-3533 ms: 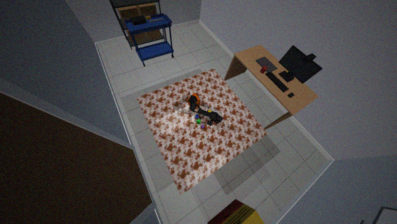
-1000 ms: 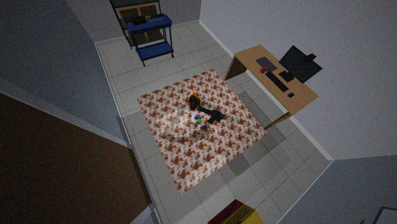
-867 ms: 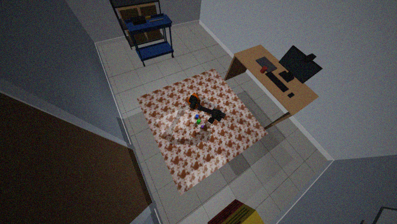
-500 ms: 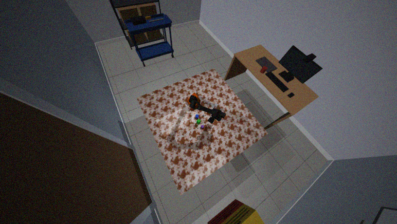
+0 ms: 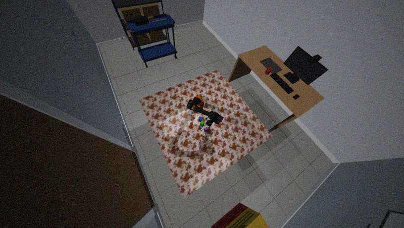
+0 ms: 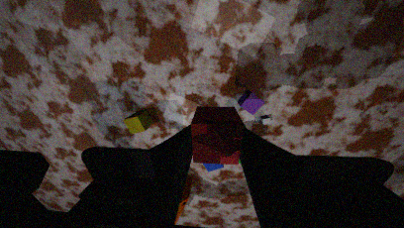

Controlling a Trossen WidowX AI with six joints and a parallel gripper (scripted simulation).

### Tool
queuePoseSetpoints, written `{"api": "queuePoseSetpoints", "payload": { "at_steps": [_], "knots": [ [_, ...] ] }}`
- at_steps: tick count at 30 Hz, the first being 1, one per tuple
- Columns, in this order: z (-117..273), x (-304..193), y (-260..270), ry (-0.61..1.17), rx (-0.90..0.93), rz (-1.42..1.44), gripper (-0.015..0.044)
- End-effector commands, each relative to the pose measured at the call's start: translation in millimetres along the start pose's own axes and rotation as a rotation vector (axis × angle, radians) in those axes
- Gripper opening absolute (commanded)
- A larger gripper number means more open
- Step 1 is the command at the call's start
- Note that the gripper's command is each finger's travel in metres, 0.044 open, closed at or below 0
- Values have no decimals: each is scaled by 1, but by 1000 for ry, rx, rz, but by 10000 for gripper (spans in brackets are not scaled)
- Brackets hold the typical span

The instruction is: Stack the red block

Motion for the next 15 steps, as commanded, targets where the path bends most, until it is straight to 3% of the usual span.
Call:
{"api": "queuePoseSetpoints", "payload": {
  "at_steps": [1, 15],
  "knots": [
    [-1, -17, -13, 6, -4, 6, 0],
    [-3, -74, -42, 14, -11, 18, 0]
  ]
}}
Point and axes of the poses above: the point midway between the two fingers, 35 mm back from their tips, its own z axis back along the fingers, its own y axis across the jaws, x = y × z, the point moved 7 cm from there along z, back along the fingers, and after that the axes turned 3 degrees about z, right-handed, at the moved point
